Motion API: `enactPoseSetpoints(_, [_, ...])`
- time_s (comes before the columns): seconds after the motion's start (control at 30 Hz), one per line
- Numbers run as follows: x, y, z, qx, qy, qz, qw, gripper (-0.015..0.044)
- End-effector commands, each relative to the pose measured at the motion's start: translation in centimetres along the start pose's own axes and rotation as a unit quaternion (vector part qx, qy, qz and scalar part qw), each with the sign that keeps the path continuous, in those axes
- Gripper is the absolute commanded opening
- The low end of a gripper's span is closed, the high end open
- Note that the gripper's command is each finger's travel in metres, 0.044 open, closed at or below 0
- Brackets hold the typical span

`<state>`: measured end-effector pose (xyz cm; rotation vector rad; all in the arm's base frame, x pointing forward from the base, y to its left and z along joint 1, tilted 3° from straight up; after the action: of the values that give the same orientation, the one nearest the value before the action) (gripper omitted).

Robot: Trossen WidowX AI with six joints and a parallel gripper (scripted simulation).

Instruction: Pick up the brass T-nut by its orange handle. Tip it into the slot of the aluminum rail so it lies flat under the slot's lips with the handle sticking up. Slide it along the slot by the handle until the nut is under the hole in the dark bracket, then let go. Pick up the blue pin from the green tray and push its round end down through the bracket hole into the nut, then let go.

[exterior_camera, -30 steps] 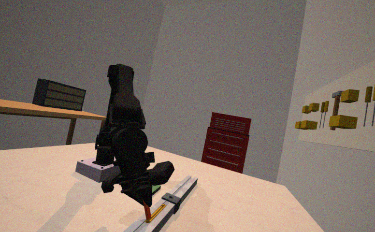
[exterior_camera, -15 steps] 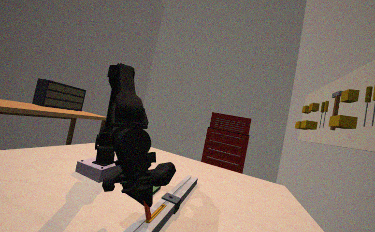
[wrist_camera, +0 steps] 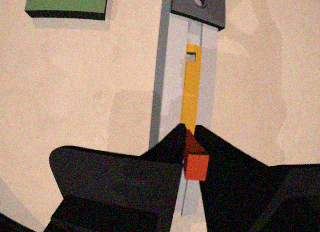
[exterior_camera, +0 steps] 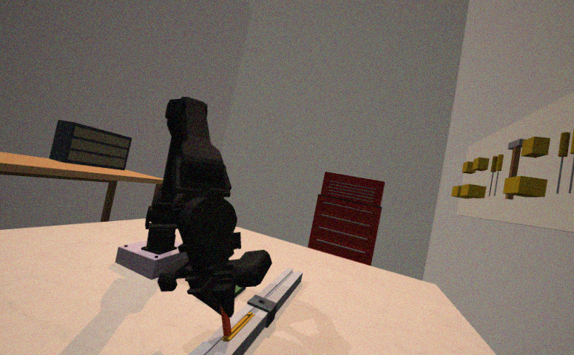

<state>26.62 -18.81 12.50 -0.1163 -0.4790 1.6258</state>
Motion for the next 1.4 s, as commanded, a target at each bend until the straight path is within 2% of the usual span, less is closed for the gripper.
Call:
enactPoseSetpoints(0.0, [-0.1, -0.3, 0.1, 0.003, 0.002, -0.003, 1.0, -0.015])
enactPoseSetpoints(1.37, [-0.3, -1.6, 0.0, 0.044, -0.003, -0.016, 0.999, -0.015])
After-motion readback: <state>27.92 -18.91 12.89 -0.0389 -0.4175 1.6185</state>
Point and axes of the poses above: the point midway between the two fingers, 35 mm back from their tips, its own z axis back along the fingers, its own y axis across the jaws, x = y × z, the point moved 10 cm from there along z, back along the fingers, and after that the axes turned 5 degrees about z, right-handed, at the moved point
